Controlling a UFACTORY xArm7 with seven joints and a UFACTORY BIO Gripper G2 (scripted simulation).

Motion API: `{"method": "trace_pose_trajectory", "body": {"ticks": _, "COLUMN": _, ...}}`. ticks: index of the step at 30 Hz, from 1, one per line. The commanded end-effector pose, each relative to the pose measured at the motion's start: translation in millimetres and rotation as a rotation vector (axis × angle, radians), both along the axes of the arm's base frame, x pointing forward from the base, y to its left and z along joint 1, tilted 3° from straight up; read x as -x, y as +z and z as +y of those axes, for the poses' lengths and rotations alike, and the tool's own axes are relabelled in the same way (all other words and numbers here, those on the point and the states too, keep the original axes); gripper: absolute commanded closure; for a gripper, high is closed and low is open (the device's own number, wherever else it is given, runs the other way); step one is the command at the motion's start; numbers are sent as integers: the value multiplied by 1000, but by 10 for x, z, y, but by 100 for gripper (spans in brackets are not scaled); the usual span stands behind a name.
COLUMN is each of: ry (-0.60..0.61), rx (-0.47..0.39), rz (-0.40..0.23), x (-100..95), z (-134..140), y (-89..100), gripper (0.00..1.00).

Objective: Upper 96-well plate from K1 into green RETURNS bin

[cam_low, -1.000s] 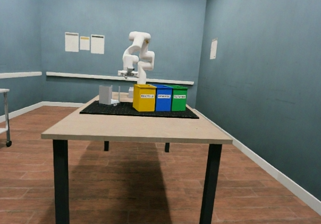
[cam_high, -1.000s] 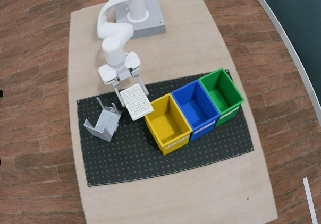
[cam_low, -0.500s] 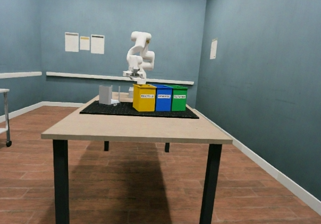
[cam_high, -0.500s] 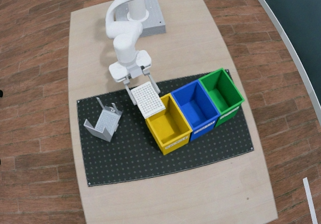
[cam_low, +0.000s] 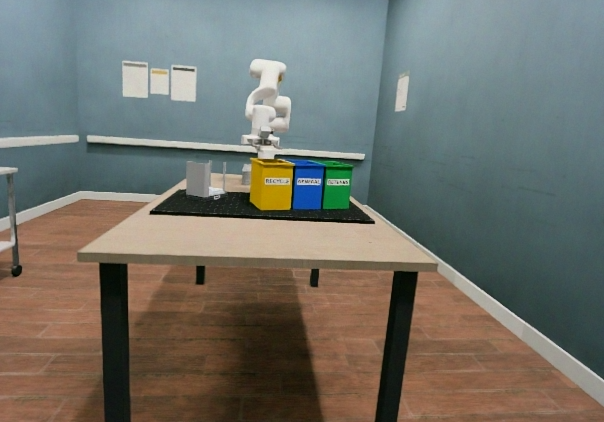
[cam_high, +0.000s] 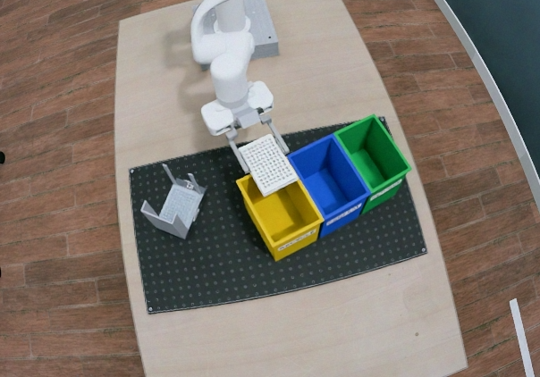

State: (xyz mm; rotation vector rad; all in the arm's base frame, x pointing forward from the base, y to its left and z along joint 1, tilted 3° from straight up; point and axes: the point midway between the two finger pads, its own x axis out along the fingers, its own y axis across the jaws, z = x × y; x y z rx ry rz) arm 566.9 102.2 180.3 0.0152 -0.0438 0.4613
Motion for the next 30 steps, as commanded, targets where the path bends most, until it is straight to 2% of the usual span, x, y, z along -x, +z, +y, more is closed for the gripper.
{"method": "trace_pose_trajectory", "body": {"ticks": 1, "ry": 0, "rx": 0, "rz": -2, "x": 10, "z": 106, "y": 10, "gripper": 100}}
{"method": "trace_pose_trajectory", "body": {"ticks": 30, "ry": 0, "rx": 0, "rz": -2, "x": 144, "z": 963, "y": -5, "gripper": 100}}
